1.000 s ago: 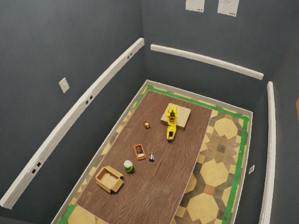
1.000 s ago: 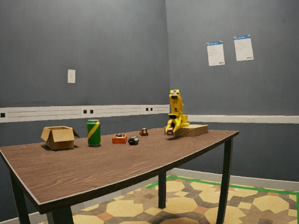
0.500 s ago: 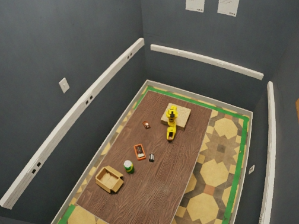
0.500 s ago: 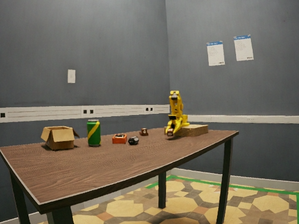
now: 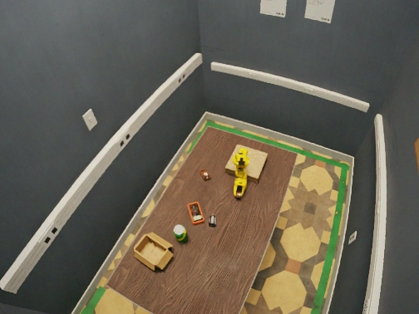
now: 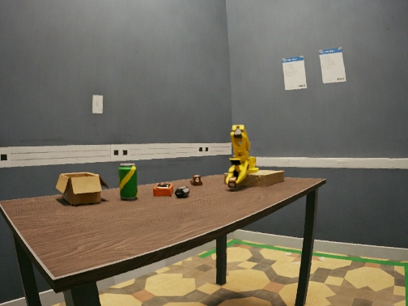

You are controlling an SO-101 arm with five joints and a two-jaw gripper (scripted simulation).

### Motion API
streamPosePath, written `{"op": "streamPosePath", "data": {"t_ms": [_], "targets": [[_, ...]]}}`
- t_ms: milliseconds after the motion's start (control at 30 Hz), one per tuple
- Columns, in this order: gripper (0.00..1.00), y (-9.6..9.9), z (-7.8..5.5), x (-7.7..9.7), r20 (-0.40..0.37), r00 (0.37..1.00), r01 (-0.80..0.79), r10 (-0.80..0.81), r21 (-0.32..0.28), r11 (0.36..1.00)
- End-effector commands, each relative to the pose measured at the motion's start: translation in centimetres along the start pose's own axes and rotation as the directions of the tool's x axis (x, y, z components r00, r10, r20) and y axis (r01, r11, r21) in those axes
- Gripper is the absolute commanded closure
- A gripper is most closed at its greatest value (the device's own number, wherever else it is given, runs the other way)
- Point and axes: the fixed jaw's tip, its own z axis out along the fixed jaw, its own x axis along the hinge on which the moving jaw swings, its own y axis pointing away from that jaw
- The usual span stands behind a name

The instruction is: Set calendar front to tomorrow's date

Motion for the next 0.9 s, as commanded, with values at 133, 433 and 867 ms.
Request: {"op": "streamPosePath", "data": {"t_ms": [133, 433, 867], "targets": [[1.0, 0.14, 0.18, 0.0, 0.011, 1.0, 0.013, -0.013, -0.005, 1.0], [1.0, 0.13, 0.35, 0.38, 0.003, 1.0, 0.012, -0.012, -0.005, 1.0], [1.0, 0.13, 0.45, 0.62, -0.002, 1.0, 0.012, -0.012, -0.005, 1.0]]}}
